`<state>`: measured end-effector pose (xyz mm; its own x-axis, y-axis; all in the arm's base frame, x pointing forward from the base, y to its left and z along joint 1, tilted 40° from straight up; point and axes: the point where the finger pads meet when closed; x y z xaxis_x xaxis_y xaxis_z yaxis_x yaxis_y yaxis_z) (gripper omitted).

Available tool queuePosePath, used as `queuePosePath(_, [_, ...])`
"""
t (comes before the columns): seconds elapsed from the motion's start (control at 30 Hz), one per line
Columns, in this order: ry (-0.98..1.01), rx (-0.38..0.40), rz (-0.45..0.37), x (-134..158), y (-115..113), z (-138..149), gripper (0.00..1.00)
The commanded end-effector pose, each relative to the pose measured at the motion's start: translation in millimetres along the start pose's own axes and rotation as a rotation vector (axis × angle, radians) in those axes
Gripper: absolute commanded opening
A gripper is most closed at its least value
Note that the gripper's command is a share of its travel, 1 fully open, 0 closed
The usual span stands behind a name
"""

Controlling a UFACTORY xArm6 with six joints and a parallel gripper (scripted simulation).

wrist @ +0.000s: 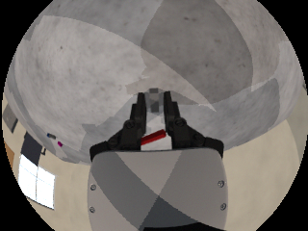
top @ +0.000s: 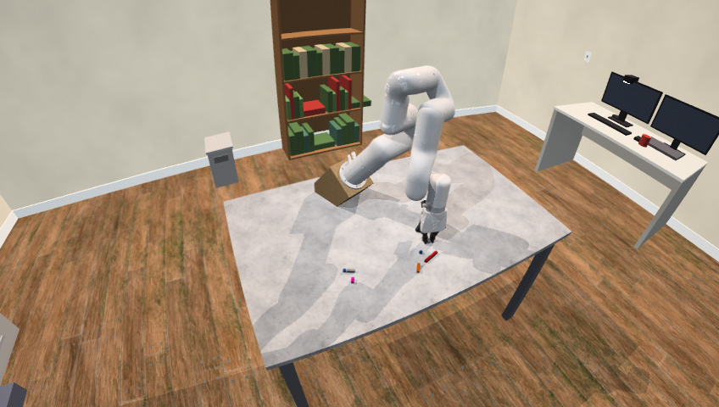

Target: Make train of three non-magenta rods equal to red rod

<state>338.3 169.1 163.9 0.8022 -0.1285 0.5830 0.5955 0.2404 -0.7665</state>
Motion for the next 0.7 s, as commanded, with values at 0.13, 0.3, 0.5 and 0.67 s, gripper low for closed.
queuePosePath(0.13, [0.0, 0.001, -0.002, 0.8, -0.3, 0.4, 0.04])
queuePosePath(0.3, [0.0, 0.001, -0.002, 0.8, -0.3, 0.4, 0.04])
queuePosePath(0.5, [0.0, 0.001, -0.002, 0.8, -0.3, 0.4, 0.04])
queuePosePath(0.67, [0.0, 0.001, -0.002, 0.8, -0.3, 0.4, 0.04])
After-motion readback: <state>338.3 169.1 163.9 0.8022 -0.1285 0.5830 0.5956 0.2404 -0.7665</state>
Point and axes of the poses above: the point where the finger pads meet when closed, its own y axis out along the fingers, its own z axis across the jaws, x = y × z, and after that the axes turned 11 degrees about -y, right-handed
